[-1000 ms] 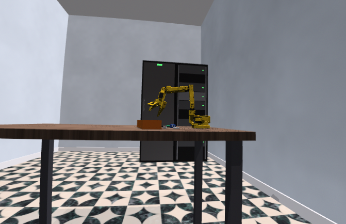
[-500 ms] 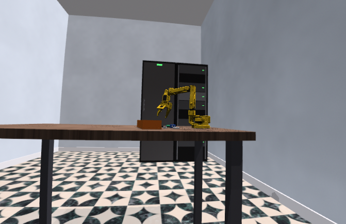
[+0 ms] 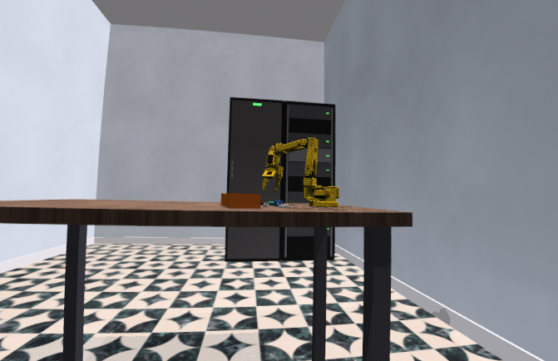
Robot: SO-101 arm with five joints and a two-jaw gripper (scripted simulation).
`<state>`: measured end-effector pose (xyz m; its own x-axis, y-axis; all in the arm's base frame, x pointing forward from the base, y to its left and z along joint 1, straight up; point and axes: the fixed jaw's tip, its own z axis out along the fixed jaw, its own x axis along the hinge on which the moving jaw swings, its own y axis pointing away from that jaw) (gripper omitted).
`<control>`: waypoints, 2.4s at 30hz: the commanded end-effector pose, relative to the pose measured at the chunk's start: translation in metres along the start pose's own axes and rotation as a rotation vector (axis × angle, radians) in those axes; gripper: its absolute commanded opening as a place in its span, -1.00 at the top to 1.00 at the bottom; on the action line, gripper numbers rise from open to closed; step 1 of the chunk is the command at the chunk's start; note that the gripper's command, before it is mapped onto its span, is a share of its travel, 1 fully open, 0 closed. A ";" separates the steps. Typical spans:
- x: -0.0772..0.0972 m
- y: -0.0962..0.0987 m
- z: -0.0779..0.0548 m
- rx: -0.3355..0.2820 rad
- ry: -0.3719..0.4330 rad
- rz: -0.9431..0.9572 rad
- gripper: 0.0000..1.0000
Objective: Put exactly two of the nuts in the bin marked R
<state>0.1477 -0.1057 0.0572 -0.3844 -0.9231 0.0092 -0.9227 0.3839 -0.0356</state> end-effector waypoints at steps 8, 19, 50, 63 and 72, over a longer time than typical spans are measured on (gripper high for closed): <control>0.007 0.004 -0.007 0.023 0.007 -0.037 0.54; 0.008 0.005 -0.007 0.019 0.006 -0.043 0.55; 0.010 0.008 0.002 -0.004 0.000 -0.048 0.55; 0.010 0.007 0.024 -0.004 0.000 -0.048 0.55; 0.010 0.008 0.036 -0.004 0.000 -0.048 0.55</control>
<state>0.1353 -0.1095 0.0214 -0.3419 -0.9397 0.0031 -0.9397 0.3418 -0.0052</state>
